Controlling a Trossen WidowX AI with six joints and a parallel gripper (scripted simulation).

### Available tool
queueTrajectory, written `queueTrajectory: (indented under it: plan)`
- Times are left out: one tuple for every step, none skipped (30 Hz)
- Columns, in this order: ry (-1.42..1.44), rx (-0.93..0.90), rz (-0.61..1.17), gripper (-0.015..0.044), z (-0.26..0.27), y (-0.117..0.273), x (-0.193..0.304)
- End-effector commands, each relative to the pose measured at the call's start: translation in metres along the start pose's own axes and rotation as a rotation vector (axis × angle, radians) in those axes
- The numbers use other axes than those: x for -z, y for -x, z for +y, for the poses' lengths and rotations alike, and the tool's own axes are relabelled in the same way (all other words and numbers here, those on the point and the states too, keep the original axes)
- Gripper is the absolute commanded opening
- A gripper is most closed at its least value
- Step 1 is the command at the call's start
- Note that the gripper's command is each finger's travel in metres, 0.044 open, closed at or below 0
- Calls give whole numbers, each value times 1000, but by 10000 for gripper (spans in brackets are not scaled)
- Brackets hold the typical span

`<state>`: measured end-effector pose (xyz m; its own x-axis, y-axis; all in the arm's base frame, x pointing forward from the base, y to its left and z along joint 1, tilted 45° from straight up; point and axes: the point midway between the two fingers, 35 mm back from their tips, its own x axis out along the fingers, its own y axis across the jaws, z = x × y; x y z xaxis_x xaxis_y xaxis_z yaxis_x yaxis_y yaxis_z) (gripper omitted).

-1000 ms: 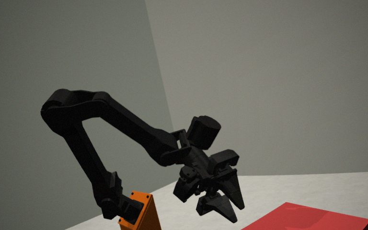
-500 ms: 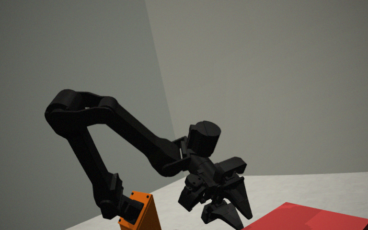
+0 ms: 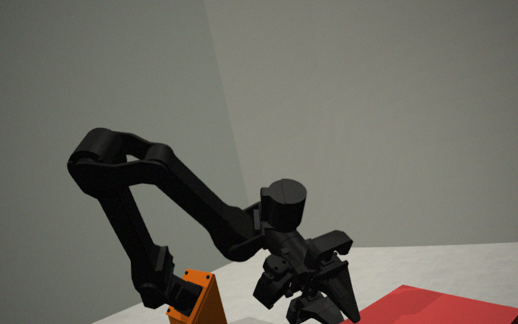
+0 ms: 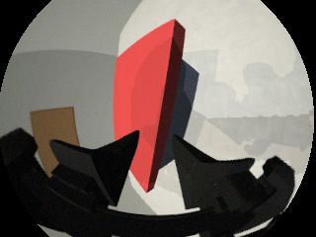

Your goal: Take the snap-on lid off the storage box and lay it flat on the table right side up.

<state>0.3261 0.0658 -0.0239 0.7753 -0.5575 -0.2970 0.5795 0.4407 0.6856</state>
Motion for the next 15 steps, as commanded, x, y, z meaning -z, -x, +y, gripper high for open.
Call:
queueTrajectory:
  plan:
    - [5, -1, 5, 169, 0, -1, 1]
    - [5, -1, 5, 163, 0, -1, 1]
    - [5, -1, 5, 156, 0, -1, 1]
    - [5, -1, 5, 149, 0, -1, 1]
    - [5, -1, 5, 142, 0, -1, 1]
    - [5, -1, 5, 136, 0, -1, 1]
    - [5, -1, 5, 129, 0, -1, 1]
    - [5, -1, 5, 122, 0, -1, 1]
    - [5, -1, 5, 116, 0, -1, 1]
    - [5, -1, 5, 109, 0, -1, 1]
    - [5, -1, 5, 103, 0, -1, 1]
    - [5, -1, 5, 76, 0, -1, 1]
    - [5, -1, 5, 50, 0, -1, 1]
    - [5, -1, 5, 24, 0, -1, 1]
    - [5, -1, 5, 0, 0, -1, 1]
